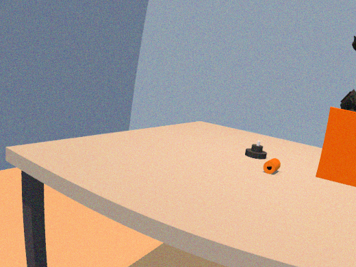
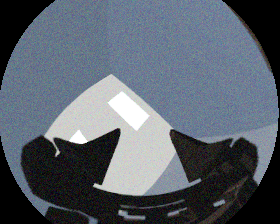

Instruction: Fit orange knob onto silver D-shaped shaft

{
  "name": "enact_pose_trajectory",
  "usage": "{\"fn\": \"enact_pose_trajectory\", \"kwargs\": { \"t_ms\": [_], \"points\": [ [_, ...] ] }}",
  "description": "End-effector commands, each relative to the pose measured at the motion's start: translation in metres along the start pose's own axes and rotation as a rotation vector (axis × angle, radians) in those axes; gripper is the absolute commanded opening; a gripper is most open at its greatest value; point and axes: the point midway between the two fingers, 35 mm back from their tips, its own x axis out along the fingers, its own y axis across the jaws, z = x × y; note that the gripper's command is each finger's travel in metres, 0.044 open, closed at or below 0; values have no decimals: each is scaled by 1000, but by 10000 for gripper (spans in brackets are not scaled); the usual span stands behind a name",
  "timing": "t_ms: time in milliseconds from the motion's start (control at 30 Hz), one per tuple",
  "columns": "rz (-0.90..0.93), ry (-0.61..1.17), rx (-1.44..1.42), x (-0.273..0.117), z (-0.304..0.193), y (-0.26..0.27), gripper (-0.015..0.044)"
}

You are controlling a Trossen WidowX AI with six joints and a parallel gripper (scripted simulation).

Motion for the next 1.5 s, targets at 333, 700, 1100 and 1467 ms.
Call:
{"fn": "enact_pose_trajectory", "kwargs": {
  "t_ms": [333, 700, 1100, 1467],
  "points": [
    [-121, 350, 871, -31, -101, 132, 440],
    [-291, 899, 1786, -102, -139, 357, 440],
    [-671, 1729, 2343, -227, -63, 567, 440],
    [-1256, 2690, 2120, -361, 93, 682, 440]
  ]
}}
